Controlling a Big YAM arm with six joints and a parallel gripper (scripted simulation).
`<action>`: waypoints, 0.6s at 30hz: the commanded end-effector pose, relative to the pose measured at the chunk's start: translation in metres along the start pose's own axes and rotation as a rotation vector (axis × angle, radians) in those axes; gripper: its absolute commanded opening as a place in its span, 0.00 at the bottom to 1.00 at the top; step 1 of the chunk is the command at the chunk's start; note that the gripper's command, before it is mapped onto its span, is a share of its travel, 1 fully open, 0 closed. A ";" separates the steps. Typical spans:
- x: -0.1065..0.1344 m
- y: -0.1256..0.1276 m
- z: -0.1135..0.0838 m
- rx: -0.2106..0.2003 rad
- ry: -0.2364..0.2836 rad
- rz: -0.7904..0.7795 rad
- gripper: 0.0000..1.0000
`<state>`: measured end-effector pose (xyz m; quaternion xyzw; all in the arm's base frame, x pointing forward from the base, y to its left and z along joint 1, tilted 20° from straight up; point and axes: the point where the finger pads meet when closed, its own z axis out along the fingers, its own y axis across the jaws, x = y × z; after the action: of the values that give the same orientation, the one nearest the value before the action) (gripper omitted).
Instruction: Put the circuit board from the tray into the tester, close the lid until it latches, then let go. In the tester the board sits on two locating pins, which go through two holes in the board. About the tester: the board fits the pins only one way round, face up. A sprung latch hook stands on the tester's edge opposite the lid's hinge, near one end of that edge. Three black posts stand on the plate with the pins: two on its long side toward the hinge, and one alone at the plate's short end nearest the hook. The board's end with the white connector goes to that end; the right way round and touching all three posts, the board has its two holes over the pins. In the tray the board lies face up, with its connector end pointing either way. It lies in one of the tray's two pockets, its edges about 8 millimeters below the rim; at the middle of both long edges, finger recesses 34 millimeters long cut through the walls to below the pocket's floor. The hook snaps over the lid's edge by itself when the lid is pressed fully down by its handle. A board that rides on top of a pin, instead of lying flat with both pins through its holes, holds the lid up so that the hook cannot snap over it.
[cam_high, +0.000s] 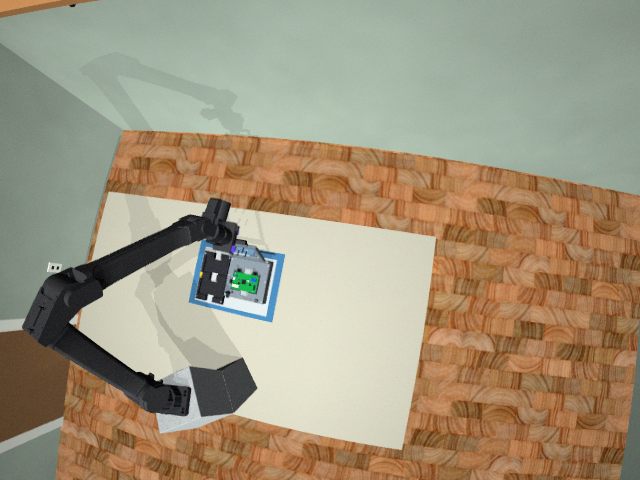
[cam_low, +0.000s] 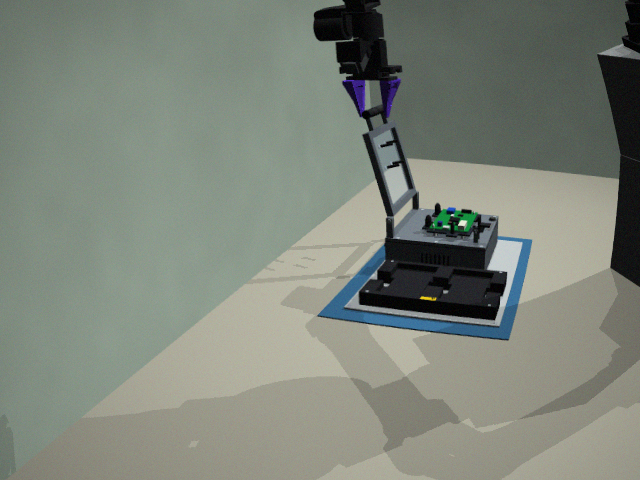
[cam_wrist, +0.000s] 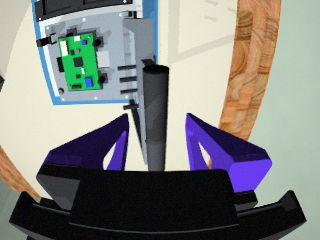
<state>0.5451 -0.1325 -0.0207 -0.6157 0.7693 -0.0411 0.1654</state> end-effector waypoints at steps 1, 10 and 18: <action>0.002 -0.019 -0.014 0.037 0.005 -0.001 0.48; 0.002 -0.017 -0.013 0.033 0.005 0.000 0.48; 0.003 -0.017 -0.013 0.032 0.005 0.001 0.48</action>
<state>0.5452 -0.1325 -0.0206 -0.6157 0.7693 -0.0412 0.1654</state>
